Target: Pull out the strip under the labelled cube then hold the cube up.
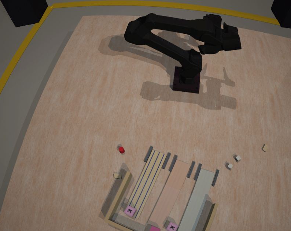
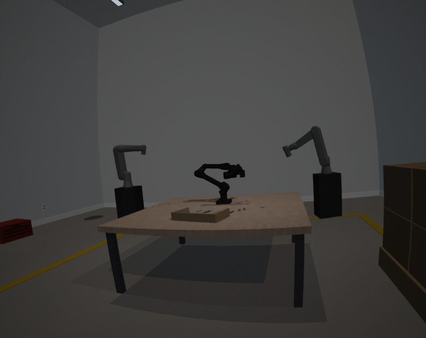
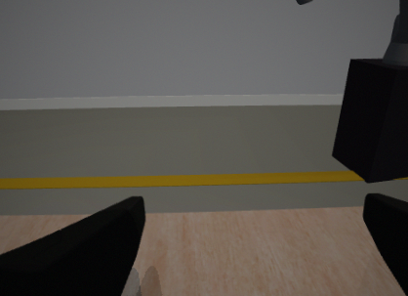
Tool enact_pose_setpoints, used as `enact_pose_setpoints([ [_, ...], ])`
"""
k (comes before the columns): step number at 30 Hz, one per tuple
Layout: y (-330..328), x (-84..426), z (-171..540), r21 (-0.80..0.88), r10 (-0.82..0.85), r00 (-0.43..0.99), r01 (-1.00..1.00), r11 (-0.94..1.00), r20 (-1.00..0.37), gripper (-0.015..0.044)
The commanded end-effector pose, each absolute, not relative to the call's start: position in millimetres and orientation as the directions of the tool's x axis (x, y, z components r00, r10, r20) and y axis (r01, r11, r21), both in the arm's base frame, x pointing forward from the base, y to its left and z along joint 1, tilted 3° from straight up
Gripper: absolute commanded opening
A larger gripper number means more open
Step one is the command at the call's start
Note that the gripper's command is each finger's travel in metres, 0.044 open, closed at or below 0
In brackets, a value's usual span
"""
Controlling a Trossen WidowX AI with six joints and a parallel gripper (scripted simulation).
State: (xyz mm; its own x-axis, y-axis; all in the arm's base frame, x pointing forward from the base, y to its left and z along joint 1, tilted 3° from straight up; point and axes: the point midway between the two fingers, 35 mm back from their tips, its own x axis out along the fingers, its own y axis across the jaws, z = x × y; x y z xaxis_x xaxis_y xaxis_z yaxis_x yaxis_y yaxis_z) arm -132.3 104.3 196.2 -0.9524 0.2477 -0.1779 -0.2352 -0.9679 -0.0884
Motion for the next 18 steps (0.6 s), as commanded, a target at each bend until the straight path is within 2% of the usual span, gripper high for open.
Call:
enact_pose_setpoints([
  [1, 105.9, -131.4, 195.8, -0.086, 0.256, -0.949, -0.244, -0.966, -0.182, 0.0400],
  [4, 127.6, -116.0, 191.3, -0.060, 0.372, -0.896, -0.369, -0.927, -0.241, 0.0400],
  [9, 168.1, -70.6, 183.2, -0.015, 0.598, -0.719, -0.635, -0.772, -0.355, 0.0400],
  [14, 194.5, -10.9, 177.9, 0.011, 0.761, -0.468, -0.855, -0.519, -0.449, 0.0400],
  [18, 202.4, 43.9, 176.1, 0.019, 0.830, -0.231, -0.966, -0.257, -0.507, 0.0400],
])
